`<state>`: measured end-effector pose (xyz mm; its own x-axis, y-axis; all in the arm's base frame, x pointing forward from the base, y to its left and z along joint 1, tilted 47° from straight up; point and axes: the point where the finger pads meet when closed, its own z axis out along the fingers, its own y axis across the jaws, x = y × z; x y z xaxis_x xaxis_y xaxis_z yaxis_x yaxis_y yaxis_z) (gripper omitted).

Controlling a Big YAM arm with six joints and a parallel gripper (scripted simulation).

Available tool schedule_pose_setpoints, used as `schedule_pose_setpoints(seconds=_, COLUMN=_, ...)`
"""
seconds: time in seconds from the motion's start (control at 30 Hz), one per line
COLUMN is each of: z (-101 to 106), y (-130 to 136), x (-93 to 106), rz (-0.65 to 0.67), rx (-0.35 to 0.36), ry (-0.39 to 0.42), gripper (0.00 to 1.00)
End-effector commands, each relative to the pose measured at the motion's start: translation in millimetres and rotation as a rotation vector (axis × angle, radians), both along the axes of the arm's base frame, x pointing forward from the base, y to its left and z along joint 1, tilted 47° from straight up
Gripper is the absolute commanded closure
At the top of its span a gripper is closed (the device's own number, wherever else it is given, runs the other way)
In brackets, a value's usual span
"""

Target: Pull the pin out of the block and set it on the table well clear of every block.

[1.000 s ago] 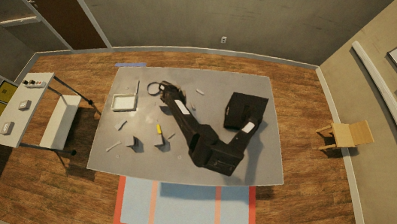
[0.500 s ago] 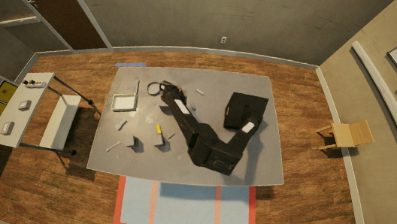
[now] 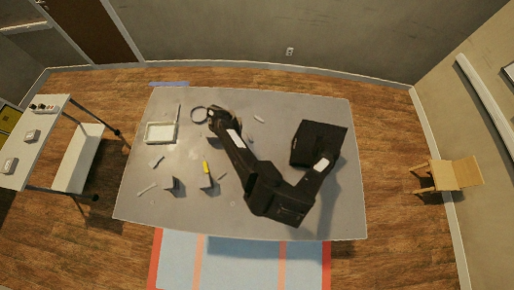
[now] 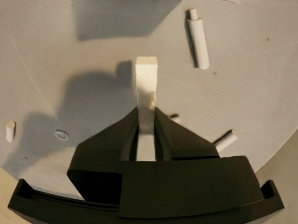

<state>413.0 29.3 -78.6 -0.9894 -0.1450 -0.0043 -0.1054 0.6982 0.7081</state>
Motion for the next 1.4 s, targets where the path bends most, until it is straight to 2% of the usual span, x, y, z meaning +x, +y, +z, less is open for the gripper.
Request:
schedule_pose_setpoints(seconds=0.0, z=13.5, y=8.8, x=1.8, rz=0.004, rx=-0.005, ry=-0.011, gripper=1.00)
schedule_pose_setpoints(seconds=0.3, z=25.4, y=20.3, x=-3.6, rz=0.007, rx=-0.007, ry=-0.014, gripper=1.00)
schedule_pose_setpoints(seconds=0.73, z=27.1, y=22.1, x=-4.3, rz=0.008, rx=-0.007, ry=-0.015, gripper=1.00)
schedule_pose_setpoints(seconds=1.0, z=40.8, y=37.0, x=-10.4, rz=0.011, rx=-0.008, ry=-0.016, gripper=1.00)
schedule_pose_setpoints(seconds=1.37, z=41.3, y=37.5, x=-10.6, rz=0.011, rx=-0.008, ry=-0.016, gripper=1.00)
